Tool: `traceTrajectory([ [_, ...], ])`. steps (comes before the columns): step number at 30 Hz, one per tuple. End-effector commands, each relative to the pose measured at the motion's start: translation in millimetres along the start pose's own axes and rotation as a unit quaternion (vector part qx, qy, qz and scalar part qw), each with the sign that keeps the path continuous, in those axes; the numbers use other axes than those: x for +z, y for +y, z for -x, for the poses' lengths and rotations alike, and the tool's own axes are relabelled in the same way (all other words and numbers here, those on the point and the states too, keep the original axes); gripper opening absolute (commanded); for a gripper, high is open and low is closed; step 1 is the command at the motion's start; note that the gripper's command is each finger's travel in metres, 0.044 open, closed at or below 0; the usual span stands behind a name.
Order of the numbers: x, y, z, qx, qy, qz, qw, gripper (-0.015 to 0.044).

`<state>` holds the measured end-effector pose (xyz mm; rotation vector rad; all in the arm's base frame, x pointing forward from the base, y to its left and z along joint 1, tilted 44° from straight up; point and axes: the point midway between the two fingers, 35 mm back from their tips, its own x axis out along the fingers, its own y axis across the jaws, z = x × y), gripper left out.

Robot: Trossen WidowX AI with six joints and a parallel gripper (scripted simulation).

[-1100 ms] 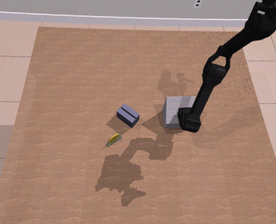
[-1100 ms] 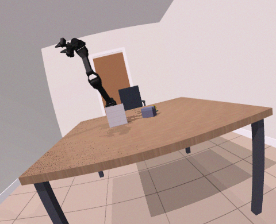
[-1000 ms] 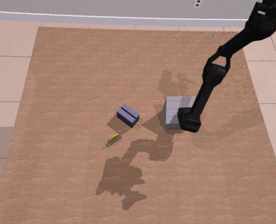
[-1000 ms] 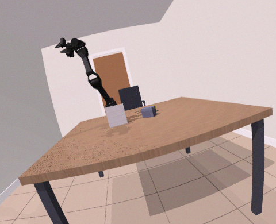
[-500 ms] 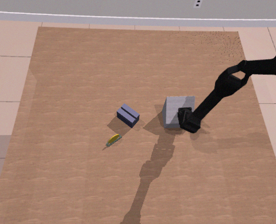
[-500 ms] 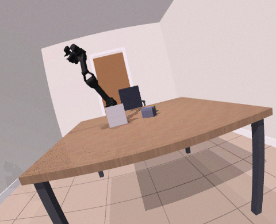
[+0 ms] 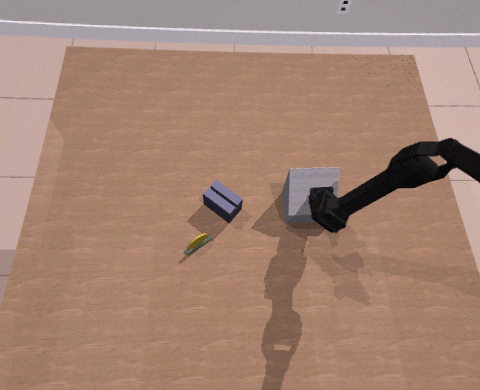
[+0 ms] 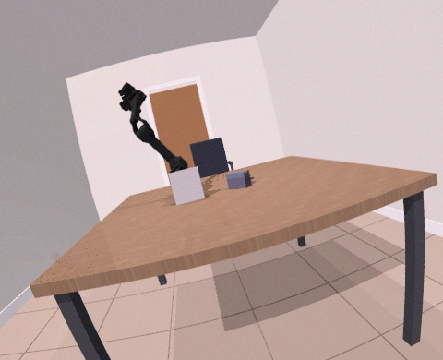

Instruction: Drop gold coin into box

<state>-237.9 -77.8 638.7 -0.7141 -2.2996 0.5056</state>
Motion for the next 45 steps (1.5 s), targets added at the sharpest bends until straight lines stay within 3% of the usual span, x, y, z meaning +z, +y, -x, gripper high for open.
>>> traceTrajectory([
  [1, -26.2, 24.3, -5.3, 0.014, 0.042, -0.039, 0.998, 0.0161],
  [12, -141.7, 158.7, -14.1, 0.118, 0.184, -0.195, 0.956, 0.0161],
  [21, -221.3, 290.3, 31.2, 0.22, 0.314, -0.325, 0.865, 0.0161],
  [33, -276.1, 440.4, 170.7, 0.301, 0.494, -0.478, 0.661, 0.0161],
  [45, -248.0, 533.4, 358.2, 0.298, 0.644, -0.602, 0.367, 0.0161],
])
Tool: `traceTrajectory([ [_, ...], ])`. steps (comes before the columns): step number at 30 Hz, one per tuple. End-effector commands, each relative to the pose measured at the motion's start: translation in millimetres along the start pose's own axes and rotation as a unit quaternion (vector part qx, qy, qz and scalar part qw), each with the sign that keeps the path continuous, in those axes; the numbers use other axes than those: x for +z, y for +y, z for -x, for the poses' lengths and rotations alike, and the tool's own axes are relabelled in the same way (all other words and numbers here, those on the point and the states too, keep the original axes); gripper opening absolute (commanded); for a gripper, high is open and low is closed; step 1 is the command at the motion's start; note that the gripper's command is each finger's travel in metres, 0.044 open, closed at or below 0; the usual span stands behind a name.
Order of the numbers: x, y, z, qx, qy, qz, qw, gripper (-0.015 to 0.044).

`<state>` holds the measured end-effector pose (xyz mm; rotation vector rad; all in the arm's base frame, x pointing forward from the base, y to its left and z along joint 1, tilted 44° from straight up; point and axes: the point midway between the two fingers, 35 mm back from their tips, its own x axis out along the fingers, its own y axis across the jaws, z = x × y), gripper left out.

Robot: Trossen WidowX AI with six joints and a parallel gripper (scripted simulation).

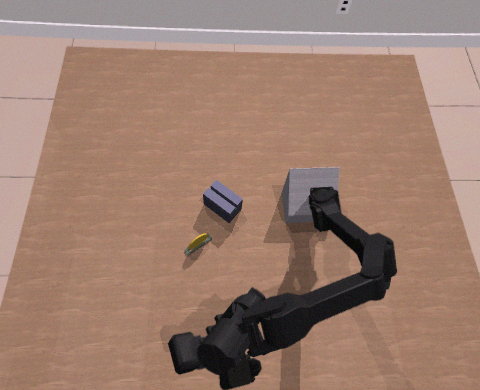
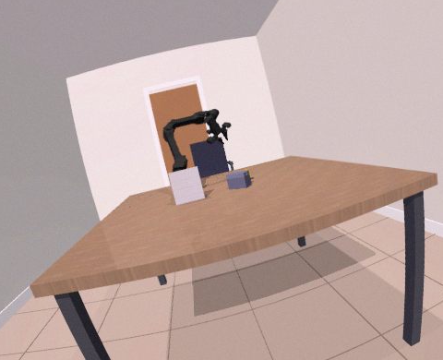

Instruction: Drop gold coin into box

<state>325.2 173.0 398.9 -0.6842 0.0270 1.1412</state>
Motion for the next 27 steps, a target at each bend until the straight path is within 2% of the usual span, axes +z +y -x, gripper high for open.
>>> traceTrajectory([
  [1, -63.3, -4.1, -11.8, 0.022, 0.061, -0.093, 0.993, 0.0161],
  [9, -203.3, 15.2, -11.1, 0.077, 0.179, -0.322, 0.927, 0.0161],
  [16, -304.4, 67.0, 17.3, 0.132, 0.246, -0.533, 0.799, 0.0161],
  [21, -312.5, 73.7, 21.2, 0.138, 0.25, -0.554, 0.782, 0.0161],
  [27, -321.6, 89.4, -8.6, 0.138, 0.249, -0.554, 0.783, 0.0161],
])
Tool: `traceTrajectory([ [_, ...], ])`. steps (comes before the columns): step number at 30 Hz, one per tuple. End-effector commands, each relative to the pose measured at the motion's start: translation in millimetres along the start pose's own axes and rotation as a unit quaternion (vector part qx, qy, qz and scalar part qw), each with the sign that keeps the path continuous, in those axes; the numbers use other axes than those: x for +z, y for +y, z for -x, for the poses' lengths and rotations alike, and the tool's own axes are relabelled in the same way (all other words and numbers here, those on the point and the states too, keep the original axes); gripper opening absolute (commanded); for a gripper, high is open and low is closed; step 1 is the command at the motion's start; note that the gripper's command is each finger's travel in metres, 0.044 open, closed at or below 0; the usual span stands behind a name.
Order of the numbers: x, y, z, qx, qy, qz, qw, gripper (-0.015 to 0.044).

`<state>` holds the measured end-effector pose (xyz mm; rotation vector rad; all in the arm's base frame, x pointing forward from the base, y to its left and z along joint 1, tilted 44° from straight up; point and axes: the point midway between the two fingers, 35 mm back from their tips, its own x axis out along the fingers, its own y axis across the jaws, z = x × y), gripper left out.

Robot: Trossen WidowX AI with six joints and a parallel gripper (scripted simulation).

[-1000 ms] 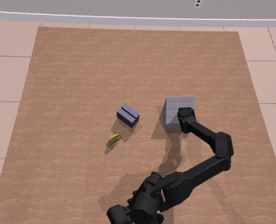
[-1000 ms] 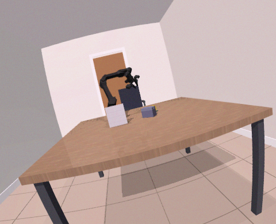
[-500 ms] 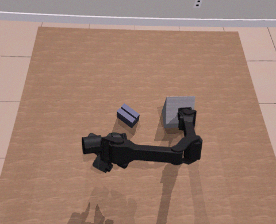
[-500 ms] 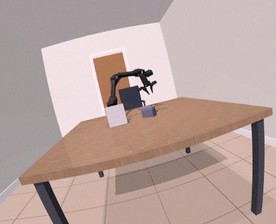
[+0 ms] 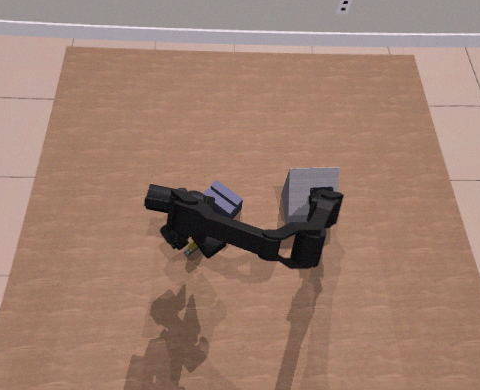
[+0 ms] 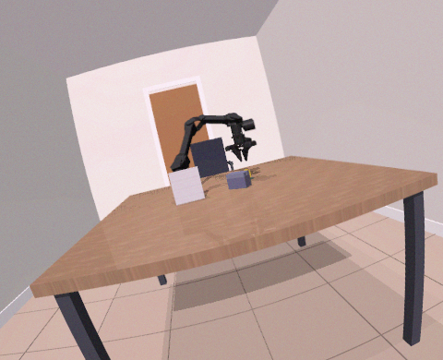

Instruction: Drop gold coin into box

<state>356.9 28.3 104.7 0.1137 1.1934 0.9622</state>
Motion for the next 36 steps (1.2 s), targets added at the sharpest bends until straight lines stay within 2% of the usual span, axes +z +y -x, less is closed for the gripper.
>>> traceTrajectory([
  [1, -1.7, 1.0, -12.2, 0.005, 0.002, -0.005, 1.0, 0.0161],
  [36, 0.3, -0.5, -72.6, 0.006, 0.002, -0.004, 1.0, 0.0161],
])
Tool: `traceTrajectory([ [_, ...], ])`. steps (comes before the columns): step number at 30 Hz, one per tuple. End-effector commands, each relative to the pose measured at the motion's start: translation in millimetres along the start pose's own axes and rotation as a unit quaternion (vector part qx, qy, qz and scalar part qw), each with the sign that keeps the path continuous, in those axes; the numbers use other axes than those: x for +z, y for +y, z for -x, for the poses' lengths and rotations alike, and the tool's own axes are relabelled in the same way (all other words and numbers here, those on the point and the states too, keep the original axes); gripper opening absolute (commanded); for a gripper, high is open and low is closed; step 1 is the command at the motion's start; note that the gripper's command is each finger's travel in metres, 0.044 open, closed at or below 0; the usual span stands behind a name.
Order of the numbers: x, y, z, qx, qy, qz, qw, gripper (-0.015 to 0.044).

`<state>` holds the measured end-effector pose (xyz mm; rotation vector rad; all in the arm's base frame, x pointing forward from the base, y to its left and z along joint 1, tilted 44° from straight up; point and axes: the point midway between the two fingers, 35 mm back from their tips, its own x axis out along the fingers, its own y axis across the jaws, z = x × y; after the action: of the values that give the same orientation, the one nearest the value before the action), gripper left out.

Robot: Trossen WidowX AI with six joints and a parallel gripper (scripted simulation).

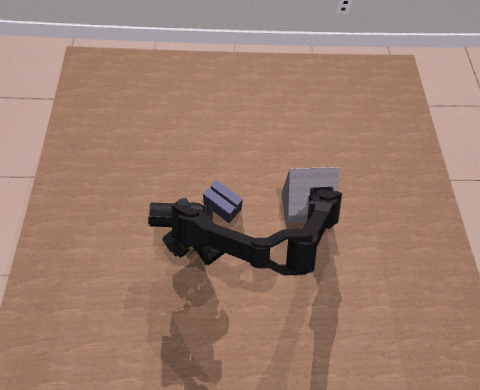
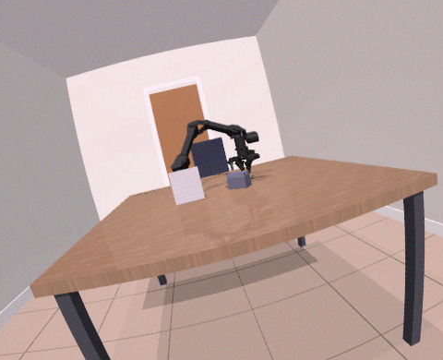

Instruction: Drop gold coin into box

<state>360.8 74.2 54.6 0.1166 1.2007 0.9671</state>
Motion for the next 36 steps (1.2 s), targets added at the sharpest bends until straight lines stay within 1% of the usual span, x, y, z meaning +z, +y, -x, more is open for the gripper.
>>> traceTrajectory([
  [1, -0.4, 0.7, -6.2, 0.003, -0.001, -0.002, 1.0, 0.0161],
  [17, -1.0, 2.1, -29.0, 0.004, -0.003, -0.003, 1.0, 0.0161],
  [23, -1.0, 2.1, -29.0, 0.004, -0.003, -0.003, 1.0, 0.0003],
  [32, -0.9, 1.9, -28.6, 0.003, -0.003, -0.003, 1.0, 0.0],
  [36, 0.4, -3.2, -22.2, -0.009, -0.006, 0.005, 1.0, 0.0],
])
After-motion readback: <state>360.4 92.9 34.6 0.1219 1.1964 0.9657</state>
